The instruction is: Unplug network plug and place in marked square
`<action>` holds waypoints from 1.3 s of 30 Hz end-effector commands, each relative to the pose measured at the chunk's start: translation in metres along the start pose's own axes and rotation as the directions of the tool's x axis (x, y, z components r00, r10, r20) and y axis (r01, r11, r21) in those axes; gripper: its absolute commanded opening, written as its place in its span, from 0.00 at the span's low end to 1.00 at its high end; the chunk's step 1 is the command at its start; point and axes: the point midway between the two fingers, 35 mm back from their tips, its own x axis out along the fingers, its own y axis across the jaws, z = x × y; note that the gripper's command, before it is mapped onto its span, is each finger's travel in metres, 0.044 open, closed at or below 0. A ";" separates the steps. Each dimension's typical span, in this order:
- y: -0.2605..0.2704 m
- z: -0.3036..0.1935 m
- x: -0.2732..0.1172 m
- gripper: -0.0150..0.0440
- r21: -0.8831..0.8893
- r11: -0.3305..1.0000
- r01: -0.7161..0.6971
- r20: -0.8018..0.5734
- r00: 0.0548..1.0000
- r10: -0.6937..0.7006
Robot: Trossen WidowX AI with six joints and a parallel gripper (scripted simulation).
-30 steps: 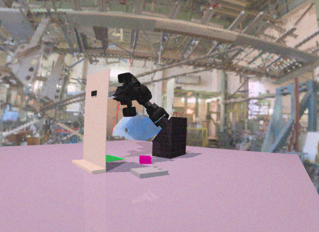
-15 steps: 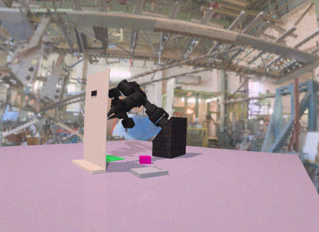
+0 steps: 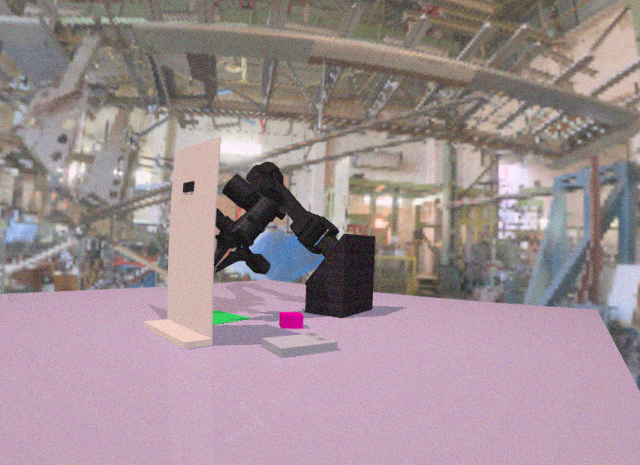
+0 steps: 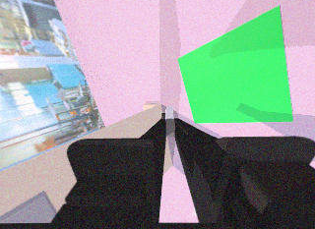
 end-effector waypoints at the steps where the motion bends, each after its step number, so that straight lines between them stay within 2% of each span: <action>1: -0.012 0.013 0.008 0.25 0.031 0.997 0.067 0.053 0.996 -0.068; 5: -0.021 0.020 0.012 0.25 0.049 0.993 0.108 0.085 0.990 -0.112; 39: -0.042 0.020 0.038 0.25 0.050 0.992 0.112 0.082 0.990 -0.116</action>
